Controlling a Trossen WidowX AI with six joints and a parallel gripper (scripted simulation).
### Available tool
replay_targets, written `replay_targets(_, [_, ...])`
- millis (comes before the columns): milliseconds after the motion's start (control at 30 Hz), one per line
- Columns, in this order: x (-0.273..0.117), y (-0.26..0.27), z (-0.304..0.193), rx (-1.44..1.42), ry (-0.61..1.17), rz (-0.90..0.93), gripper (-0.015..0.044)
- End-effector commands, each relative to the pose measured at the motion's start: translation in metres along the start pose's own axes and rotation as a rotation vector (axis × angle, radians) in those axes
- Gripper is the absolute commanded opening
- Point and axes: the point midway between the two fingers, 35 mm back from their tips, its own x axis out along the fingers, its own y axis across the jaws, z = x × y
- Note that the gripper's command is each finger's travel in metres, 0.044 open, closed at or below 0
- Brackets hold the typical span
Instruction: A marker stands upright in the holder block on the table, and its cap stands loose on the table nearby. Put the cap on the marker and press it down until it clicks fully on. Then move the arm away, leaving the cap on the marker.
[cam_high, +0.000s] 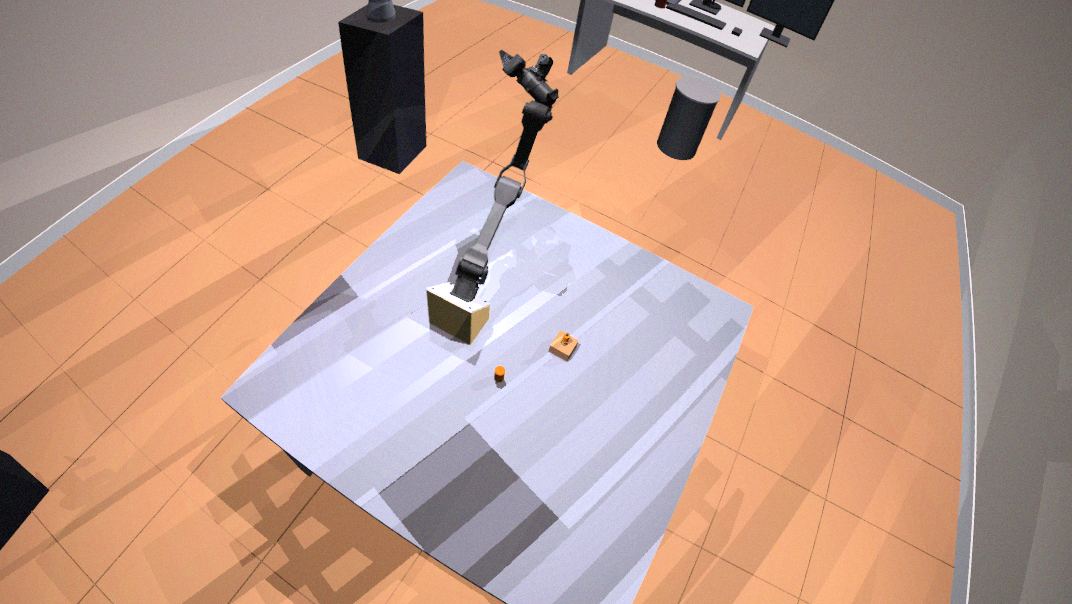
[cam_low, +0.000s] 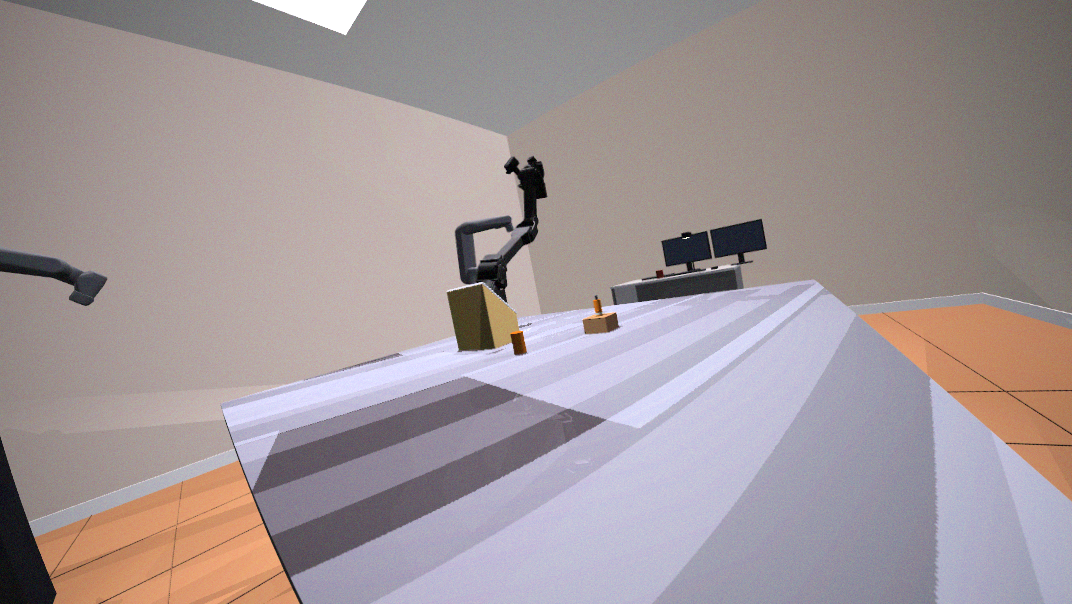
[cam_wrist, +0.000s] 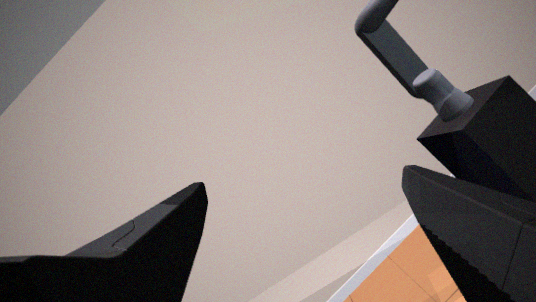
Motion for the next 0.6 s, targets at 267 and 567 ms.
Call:
replay_targets(267, [-0.012, 0.04, 0.015, 0.005, -0.083, 0.083, 0.0252])
replay_targets(567, [-0.035, 0.092, 0.034, -0.125, -0.216, 0.18, 0.0252])
